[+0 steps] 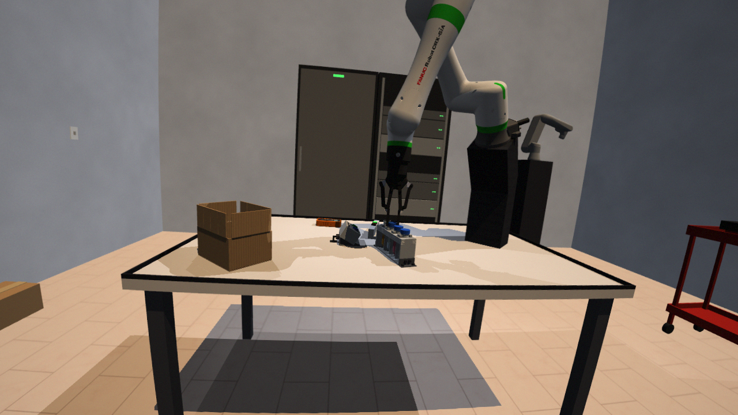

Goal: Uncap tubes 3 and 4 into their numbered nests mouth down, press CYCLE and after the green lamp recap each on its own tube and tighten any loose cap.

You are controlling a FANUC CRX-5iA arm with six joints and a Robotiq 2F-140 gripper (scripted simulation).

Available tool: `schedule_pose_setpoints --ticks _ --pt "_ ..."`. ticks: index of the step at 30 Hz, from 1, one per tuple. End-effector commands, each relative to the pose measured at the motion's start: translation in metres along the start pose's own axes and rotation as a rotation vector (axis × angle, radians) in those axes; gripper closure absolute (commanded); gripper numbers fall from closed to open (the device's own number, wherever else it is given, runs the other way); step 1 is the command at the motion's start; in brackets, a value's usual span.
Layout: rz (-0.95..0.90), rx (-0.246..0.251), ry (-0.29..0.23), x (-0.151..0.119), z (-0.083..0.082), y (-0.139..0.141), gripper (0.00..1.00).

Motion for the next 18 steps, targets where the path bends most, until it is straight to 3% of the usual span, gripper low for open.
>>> schedule_pose_setpoints --ticks 1,11,14,18 --pt "0.010 -0.008 0.039 -0.0033 -0.0003 -0.0015 0.59" --pt "0.010 -0.008 0.039 -0.0033 -0.0003 -0.0015 0.59" --pt "-0.074 -0.009 0.039 -0.0034 -0.0008 -0.0015 0.59" --pt "-0.367 -0.015 0.038 -0.0035 -0.0009 -0.0014 0.59"
Point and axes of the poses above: the point where the finger pads meet when closed, its own z axis out along the fingers, its own y axis across the jaws, x = y × z, the point moved 9 cm from there along -z, back along the fingers, and after that the axes turned 11 degrees about -z, right-handed, at the moved point
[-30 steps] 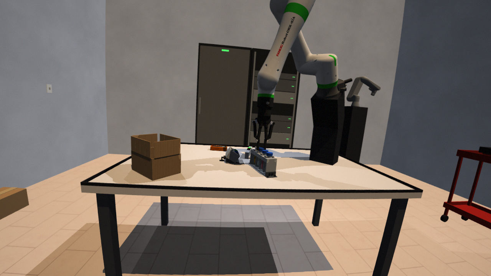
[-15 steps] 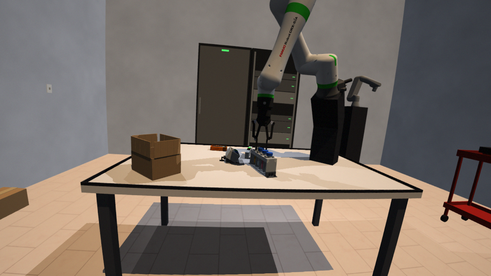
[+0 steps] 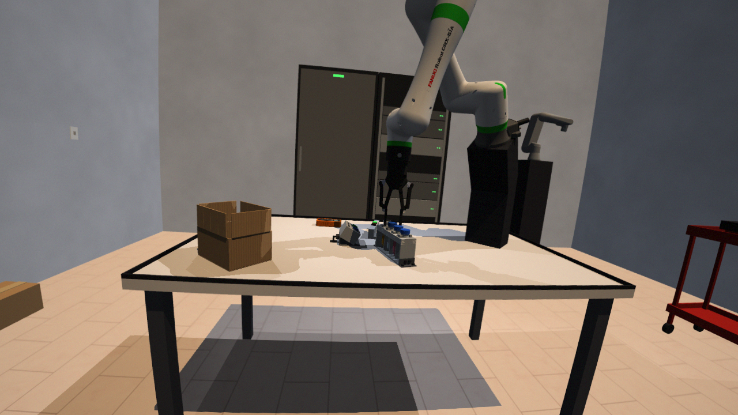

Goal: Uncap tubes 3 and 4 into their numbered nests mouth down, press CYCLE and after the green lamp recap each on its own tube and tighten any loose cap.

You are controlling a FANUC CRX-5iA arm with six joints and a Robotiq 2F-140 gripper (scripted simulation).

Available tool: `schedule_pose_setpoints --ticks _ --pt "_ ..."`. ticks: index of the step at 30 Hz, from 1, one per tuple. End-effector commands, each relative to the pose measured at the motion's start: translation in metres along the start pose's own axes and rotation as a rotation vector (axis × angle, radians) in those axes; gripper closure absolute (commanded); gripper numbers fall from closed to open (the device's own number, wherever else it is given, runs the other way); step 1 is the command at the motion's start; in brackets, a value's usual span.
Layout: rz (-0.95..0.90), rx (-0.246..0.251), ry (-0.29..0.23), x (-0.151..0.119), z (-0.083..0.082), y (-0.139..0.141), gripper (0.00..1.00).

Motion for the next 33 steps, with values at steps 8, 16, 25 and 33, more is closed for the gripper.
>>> schedule_pose_setpoints --ticks 8,16,25,33 --pt "-0.611 0.005 -0.005 0.0006 -0.0006 -0.0004 0.59" --pt "-0.907 0.006 -0.007 0.0010 -0.0006 -0.0004 0.59" --pt "-0.907 0.006 -0.006 0.0008 -0.0006 -0.0004 0.70" --pt "-0.907 0.006 -0.007 0.0009 -0.0006 -0.0004 0.70"
Point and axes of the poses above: the point where the finger pads meet when closed, its own z axis out along the fingers, its own y axis across the jaws, x = y × z, the point moved 9 cm from there along -z, back along the fingers, and after that the axes turned 11 degrees about -z, right-handed, at the moved point
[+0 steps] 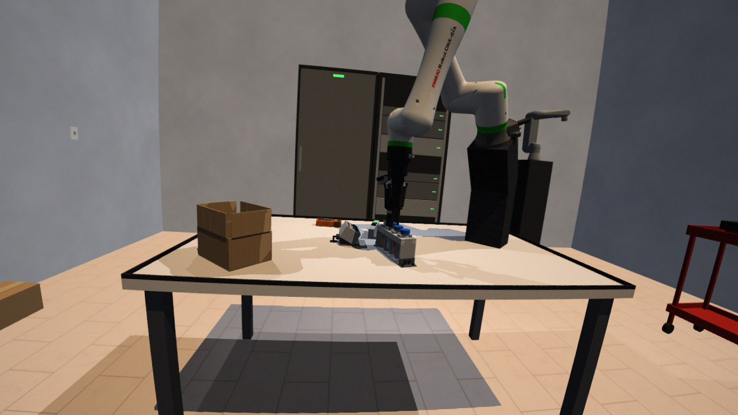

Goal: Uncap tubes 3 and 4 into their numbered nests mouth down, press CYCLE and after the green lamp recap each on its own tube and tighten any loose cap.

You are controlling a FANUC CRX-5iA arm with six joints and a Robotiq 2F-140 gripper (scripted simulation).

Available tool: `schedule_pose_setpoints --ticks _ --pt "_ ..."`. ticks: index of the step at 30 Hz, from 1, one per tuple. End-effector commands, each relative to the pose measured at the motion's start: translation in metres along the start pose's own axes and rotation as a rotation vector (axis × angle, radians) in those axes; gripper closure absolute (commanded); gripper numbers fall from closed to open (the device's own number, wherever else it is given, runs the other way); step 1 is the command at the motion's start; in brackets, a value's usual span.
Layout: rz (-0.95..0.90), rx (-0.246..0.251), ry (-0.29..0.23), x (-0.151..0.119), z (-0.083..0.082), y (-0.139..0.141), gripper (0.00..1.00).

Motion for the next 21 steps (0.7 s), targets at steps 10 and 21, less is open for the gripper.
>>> schedule_pose_setpoints --ticks 10,21 --pt "0.249 0.010 -0.016 0.0025 -0.0004 0.0016 0.70" --pt "0.699 0.006 -0.018 0.0025 -0.0001 0.0016 0.70"
Point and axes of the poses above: the point where the finger pads meet when closed, its own z axis out along the fingers, its own y axis across the jaws, x = y × z, the point moved 9 cm from there along -z, back along the fingers, and after that the axes turned 11 degrees about -z, right-handed, at the moved point
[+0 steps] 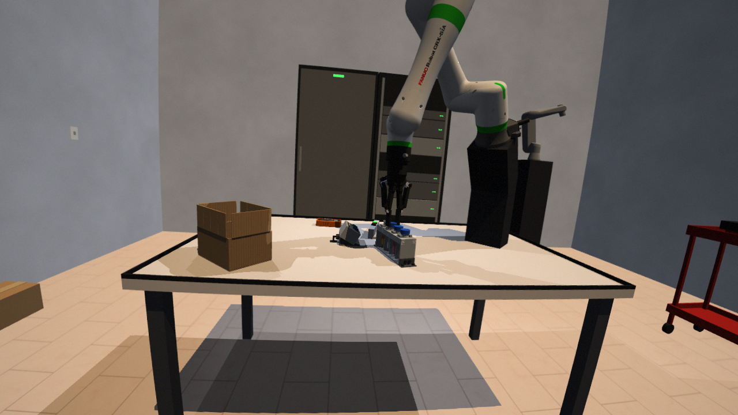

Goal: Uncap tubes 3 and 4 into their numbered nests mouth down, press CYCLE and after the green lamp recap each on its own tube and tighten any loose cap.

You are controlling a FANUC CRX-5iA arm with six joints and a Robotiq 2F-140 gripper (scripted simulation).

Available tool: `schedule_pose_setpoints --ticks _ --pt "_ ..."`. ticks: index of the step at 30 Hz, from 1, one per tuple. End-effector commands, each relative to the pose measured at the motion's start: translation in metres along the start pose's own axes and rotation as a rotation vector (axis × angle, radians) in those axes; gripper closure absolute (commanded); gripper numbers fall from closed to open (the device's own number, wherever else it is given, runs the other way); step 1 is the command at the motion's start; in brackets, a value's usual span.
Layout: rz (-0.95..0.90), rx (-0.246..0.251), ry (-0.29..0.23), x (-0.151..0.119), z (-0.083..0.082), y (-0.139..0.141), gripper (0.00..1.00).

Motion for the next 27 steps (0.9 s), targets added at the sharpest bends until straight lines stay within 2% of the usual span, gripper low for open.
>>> schedule_pose_setpoints --ticks 1,8,16,17,27 --pt "0.271 -0.016 0.028 -0.0020 -0.0004 -0.0025 0.70" --pt "0.568 -0.012 0.030 -0.0019 -0.0001 -0.0025 0.70" --pt "0.568 -0.012 0.030 -0.0020 0.0001 -0.0025 0.70" --pt "0.568 -0.012 0.030 -0.0020 0.0003 -0.0025 0.59" --pt "0.568 -0.012 0.030 -0.0019 0.0003 -0.0025 0.59"
Point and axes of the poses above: the point where the finger pads meet when closed, its own z axis out along the fingers, its own y axis across the jaws, x = y × z, the point moved 9 cm from there along -z, back along the fingers, and after that the axes turned 11 degrees about -z, right-handed, at the moved point
